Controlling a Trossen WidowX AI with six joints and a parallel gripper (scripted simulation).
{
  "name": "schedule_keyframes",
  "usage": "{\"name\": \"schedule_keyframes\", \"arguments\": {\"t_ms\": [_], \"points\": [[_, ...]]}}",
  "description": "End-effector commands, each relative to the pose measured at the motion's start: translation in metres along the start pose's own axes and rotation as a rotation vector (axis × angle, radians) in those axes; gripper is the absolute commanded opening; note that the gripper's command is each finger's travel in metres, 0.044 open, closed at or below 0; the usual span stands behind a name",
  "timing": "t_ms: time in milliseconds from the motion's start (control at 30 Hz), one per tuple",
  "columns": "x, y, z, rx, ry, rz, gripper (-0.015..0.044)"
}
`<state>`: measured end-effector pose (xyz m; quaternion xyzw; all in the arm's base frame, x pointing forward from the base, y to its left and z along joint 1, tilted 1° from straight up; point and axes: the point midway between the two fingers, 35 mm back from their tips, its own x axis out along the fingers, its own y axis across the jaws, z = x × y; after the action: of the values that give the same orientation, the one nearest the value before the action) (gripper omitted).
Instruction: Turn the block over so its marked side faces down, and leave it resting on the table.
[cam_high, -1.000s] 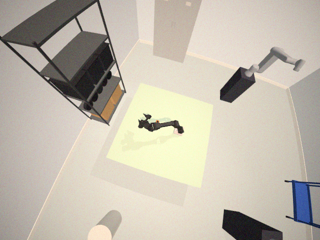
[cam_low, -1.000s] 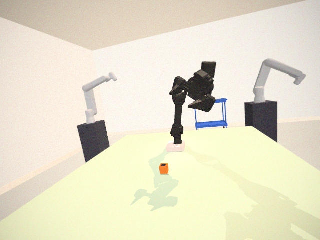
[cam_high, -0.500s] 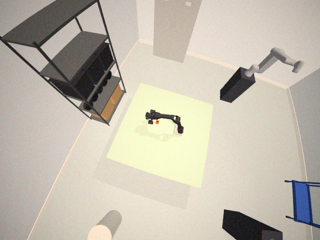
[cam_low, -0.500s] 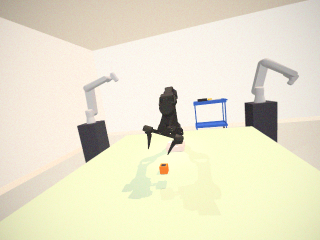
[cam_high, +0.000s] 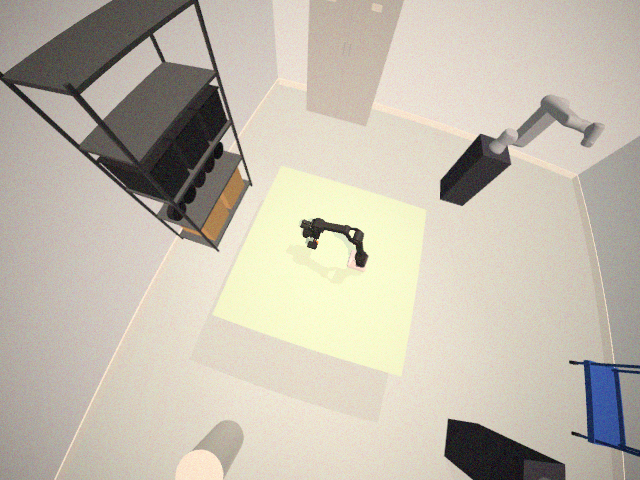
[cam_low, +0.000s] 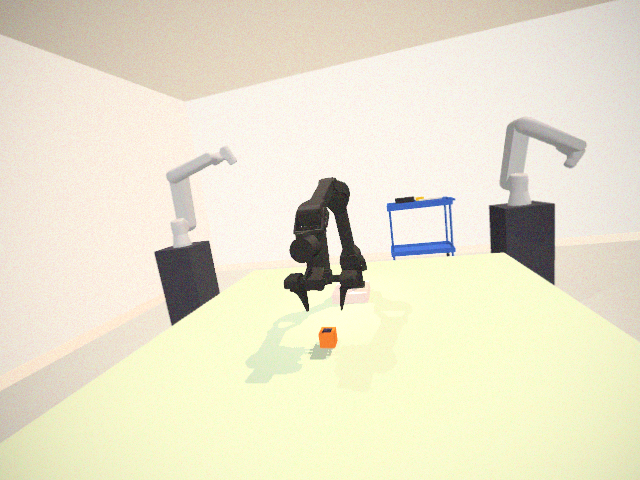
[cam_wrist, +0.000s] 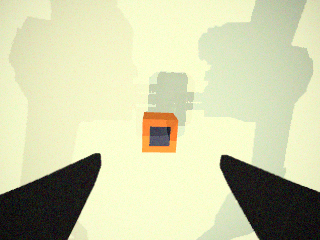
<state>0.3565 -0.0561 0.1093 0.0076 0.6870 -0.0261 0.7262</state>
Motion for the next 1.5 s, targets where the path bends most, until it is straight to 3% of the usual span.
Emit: {"name": "schedule_keyframes", "arguments": {"t_ms": [0, 1167, 1467], "points": [[0.025, 0.0, -0.004, 0.008, 0.014, 0.009, 0.044], [0.075, -0.001, -0.005, 0.008, 0.014, 0.009, 0.044], [0.075, -0.001, -0.005, 0.008, 0.014, 0.009, 0.0204]]}}
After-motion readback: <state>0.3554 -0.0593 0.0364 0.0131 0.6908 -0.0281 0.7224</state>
